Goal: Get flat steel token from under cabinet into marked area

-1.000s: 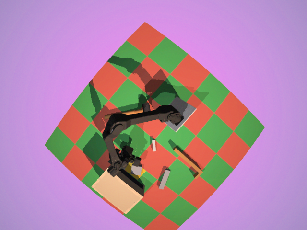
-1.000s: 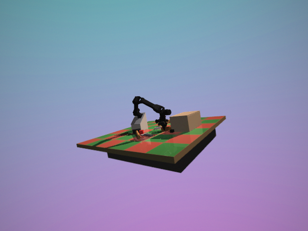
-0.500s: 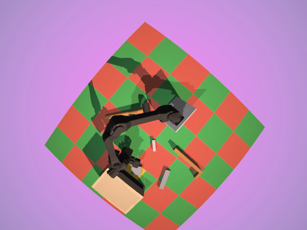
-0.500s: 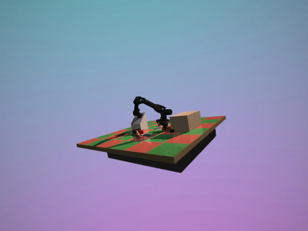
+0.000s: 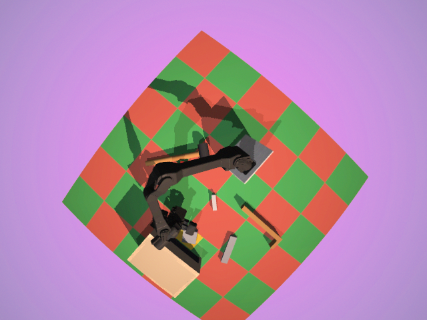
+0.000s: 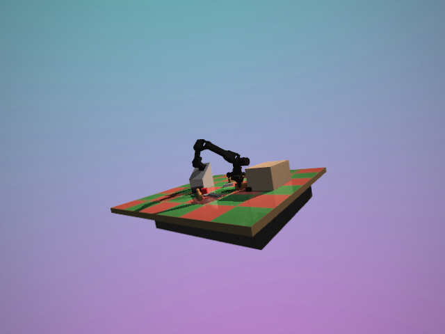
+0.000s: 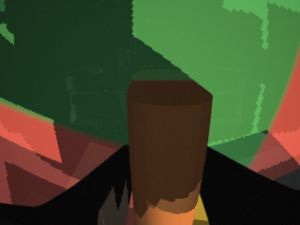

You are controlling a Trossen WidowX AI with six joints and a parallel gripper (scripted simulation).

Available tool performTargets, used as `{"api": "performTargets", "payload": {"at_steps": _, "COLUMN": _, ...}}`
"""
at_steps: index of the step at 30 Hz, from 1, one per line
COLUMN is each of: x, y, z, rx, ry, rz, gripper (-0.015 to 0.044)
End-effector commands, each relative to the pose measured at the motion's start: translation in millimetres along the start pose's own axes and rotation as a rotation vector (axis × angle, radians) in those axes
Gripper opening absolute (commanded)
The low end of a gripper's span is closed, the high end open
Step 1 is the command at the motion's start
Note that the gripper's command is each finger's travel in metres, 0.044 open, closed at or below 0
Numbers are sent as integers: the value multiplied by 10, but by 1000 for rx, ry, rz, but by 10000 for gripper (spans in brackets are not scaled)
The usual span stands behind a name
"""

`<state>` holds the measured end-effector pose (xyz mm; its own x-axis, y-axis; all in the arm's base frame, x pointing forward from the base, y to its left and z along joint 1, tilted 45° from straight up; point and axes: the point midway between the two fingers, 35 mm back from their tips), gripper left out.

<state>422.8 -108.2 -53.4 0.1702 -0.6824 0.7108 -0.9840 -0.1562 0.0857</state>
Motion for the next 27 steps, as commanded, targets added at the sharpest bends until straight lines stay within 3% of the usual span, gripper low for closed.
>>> {"api": "performTargets", "payload": {"at_steps": 1, "x": -94, "y": 24, "z": 9, "rx": 0, "ry": -14, "rz": -2, "gripper": 0}}
{"api": "performTargets", "payload": {"at_steps": 27, "x": -69, "y": 128, "z": 10, "rx": -1, "ry": -14, "rz": -3, "gripper": 0}}
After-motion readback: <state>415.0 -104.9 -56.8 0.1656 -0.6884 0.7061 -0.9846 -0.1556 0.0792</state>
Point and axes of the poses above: the point midway between the two fingers, 35 mm back from their tips, its own z axis out along the fingers, its own x axis across the jaws, y = z × x, and after that the axes turned 11 degrees about z, right-handed
